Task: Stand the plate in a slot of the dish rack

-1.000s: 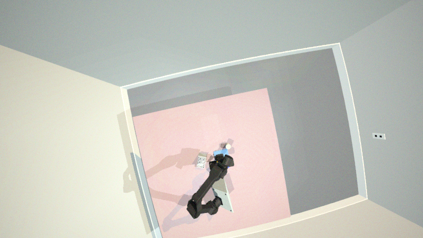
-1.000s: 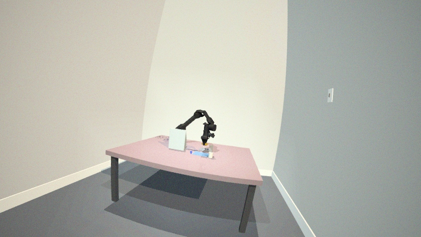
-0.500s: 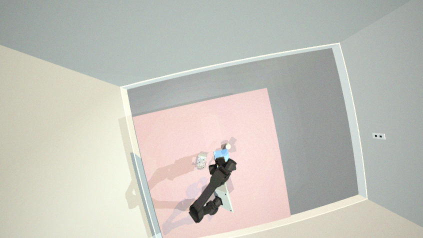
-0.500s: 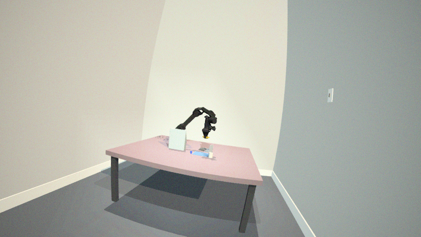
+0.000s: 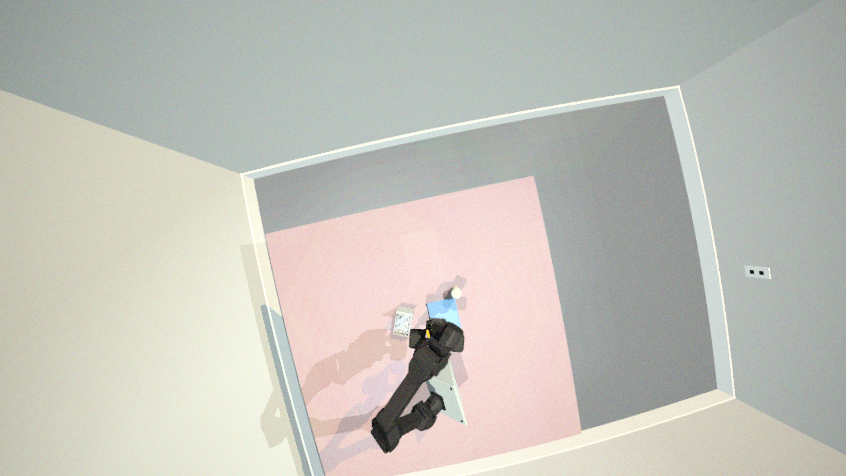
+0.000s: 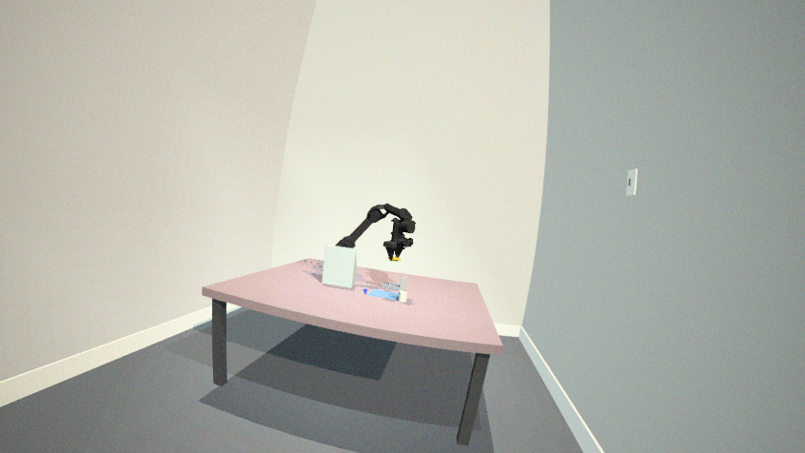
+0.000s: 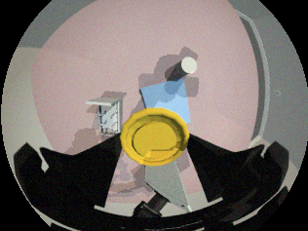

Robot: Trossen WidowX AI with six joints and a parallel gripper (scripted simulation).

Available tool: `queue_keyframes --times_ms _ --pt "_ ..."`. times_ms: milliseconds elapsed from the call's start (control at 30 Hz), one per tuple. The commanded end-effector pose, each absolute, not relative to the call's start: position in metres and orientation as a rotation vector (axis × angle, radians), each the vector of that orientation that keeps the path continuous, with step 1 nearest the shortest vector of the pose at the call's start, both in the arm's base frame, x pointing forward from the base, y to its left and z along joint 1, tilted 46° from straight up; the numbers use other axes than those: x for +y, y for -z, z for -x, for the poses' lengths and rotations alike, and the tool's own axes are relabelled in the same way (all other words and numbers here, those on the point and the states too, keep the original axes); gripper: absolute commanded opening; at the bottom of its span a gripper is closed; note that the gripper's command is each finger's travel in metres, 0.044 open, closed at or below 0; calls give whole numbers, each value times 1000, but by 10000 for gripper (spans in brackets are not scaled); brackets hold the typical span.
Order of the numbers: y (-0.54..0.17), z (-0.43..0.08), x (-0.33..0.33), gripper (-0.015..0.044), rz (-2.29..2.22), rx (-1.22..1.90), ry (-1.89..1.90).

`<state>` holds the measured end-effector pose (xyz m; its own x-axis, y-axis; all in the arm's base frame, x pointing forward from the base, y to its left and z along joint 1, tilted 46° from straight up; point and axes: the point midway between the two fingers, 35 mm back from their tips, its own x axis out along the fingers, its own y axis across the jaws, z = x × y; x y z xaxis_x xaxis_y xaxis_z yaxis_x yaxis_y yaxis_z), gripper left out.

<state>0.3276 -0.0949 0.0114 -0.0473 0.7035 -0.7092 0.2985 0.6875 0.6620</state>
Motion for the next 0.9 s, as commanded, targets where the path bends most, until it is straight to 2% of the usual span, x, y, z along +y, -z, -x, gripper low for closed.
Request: queue_keyframes --times_ms 0,867 --pt "-27 -324 -83 0 -953 1682 -269" --pt "-97 -287 -16 0 -1594 1817 542"
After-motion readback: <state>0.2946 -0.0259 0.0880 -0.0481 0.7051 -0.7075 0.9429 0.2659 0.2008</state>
